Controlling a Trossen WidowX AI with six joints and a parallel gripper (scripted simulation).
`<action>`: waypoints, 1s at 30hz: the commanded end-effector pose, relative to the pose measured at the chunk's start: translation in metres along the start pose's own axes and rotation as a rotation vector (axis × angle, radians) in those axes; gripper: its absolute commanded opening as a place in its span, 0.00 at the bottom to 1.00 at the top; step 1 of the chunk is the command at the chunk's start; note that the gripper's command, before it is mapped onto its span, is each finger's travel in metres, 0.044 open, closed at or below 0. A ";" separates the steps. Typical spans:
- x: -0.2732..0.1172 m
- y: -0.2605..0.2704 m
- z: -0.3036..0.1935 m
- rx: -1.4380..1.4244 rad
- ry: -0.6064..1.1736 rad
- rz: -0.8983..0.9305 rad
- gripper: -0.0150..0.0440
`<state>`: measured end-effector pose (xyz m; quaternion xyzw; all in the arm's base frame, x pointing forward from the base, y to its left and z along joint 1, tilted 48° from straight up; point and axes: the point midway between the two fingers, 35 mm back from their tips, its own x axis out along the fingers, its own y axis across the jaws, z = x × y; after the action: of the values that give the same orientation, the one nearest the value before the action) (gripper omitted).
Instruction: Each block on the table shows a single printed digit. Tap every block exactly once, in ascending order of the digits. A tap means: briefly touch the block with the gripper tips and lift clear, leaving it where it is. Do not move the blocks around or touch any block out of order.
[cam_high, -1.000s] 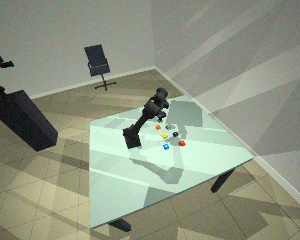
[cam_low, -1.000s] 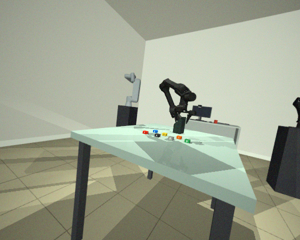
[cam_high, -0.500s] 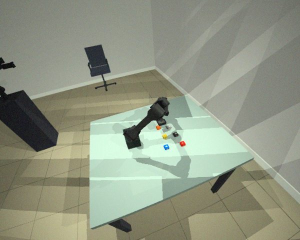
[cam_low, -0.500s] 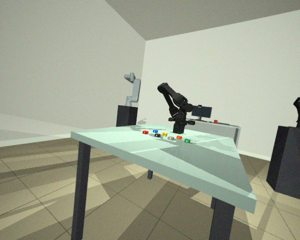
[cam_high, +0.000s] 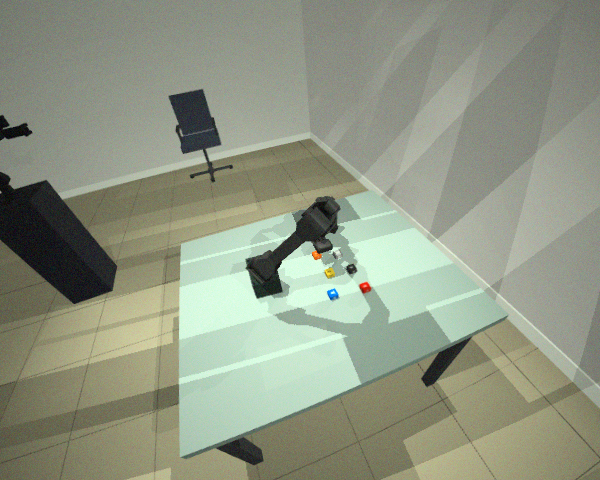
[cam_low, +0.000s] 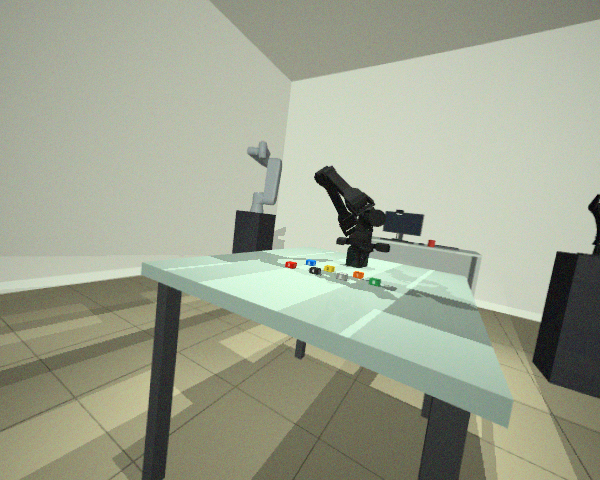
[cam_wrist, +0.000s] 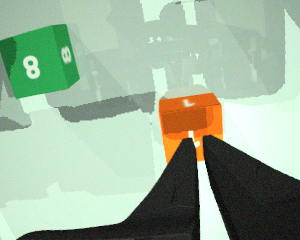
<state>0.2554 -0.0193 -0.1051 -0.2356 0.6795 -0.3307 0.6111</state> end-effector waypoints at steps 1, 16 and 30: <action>0.009 -0.001 -0.002 -0.006 0.005 -0.005 0.29; 0.026 -0.002 -0.002 -0.006 0.006 -0.007 0.29; -0.034 0.001 0.001 -0.007 0.005 -0.001 0.29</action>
<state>0.2538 -0.0155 -0.0993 -0.2403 0.6839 -0.3308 0.6042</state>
